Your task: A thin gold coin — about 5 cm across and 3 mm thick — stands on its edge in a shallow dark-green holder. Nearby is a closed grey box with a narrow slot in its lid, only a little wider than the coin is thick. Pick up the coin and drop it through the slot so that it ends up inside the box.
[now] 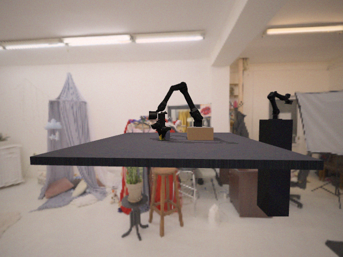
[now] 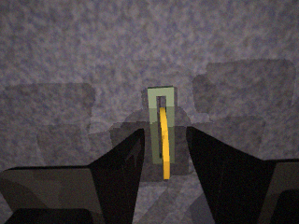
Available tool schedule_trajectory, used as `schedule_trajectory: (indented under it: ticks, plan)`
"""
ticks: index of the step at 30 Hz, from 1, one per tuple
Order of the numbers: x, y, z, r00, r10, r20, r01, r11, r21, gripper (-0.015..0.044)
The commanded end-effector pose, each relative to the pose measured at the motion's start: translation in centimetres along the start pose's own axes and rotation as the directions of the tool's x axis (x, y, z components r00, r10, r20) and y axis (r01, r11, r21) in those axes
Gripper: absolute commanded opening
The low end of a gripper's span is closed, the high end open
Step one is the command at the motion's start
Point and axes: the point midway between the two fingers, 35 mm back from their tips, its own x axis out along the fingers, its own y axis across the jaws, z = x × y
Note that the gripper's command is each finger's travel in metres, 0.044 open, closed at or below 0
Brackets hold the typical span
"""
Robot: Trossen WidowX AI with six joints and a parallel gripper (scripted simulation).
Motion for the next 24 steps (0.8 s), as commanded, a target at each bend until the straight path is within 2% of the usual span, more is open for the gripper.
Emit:
schedule_trajectory:
  ticks: [1,5,17,24]
  plan:
    - [0.4,0.2,-0.1,1.000,0.008,-0.004,-0.008,1.000,-0.004,0.0108]
    - [0.4,0.2,-0.1,1.000,0.008,-0.004,-0.008,1.000,-0.004,0.0003]
    - [0.4,0.2,-0.1,1.000,0.008,-0.004,-0.008,1.000,-0.004,0.0000]
    - [-1.1,0.0,0.1,1.000,0.008,-0.003,-0.008,1.000,-0.004,0.0000]
